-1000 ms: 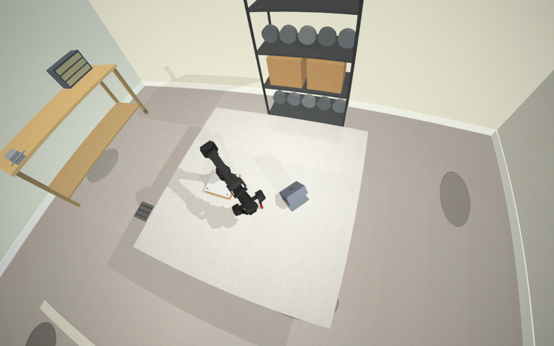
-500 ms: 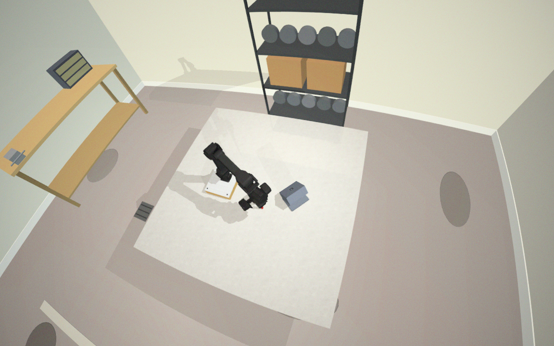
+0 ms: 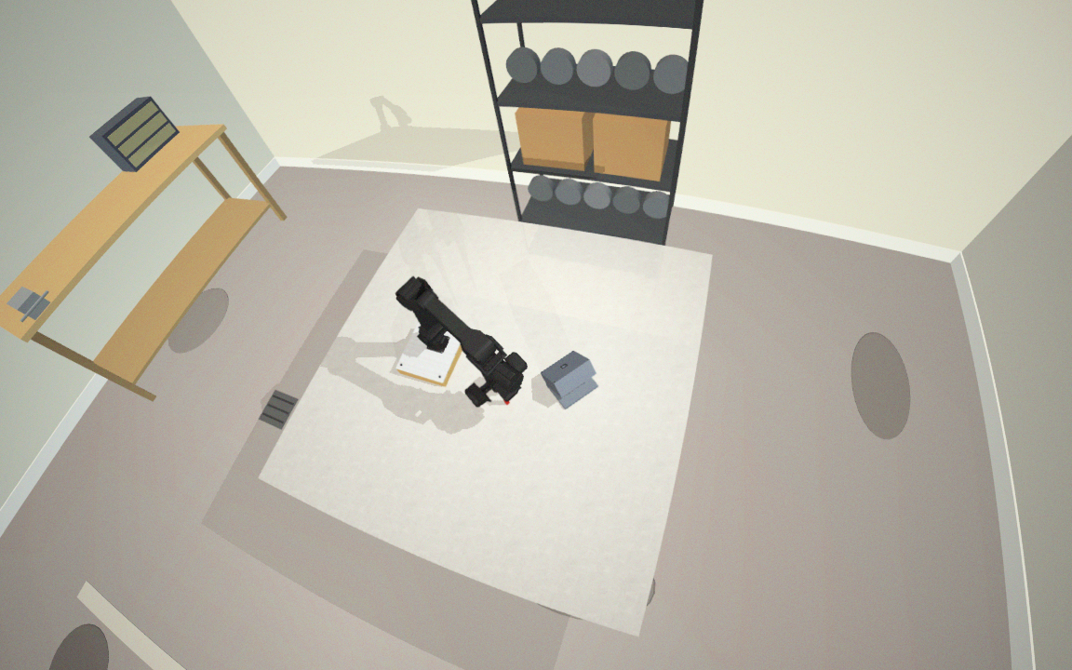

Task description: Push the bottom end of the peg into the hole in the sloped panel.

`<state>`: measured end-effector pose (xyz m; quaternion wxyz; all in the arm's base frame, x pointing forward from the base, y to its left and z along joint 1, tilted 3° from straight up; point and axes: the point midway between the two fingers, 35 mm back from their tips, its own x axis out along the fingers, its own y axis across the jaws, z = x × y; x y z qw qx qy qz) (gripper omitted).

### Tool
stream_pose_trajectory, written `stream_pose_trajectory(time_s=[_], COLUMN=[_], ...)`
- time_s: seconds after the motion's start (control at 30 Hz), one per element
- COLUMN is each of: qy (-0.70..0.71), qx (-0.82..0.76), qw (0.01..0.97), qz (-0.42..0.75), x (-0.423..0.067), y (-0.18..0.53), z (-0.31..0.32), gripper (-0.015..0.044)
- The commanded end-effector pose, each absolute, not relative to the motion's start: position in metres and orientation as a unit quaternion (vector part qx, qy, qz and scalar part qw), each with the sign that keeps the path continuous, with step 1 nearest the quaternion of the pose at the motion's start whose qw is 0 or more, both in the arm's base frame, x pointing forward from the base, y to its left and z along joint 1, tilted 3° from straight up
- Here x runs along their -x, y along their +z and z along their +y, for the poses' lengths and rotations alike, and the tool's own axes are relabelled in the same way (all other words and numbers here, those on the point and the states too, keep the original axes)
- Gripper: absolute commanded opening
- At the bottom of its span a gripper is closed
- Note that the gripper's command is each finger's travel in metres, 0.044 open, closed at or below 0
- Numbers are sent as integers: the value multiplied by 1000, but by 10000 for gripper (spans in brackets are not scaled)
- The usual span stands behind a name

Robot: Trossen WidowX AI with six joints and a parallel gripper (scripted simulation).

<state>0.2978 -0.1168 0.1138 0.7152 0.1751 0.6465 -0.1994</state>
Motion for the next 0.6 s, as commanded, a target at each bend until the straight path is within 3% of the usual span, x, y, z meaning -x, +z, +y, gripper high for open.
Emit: stream_pose_trajectory(time_s=[0.0,0.57], qy=[-198,-198], qx=[-172,-172], qw=[710,710], qz=[653,653], x=[-297,-300], y=[103,75], z=[-117,-119], gripper=[440,440])
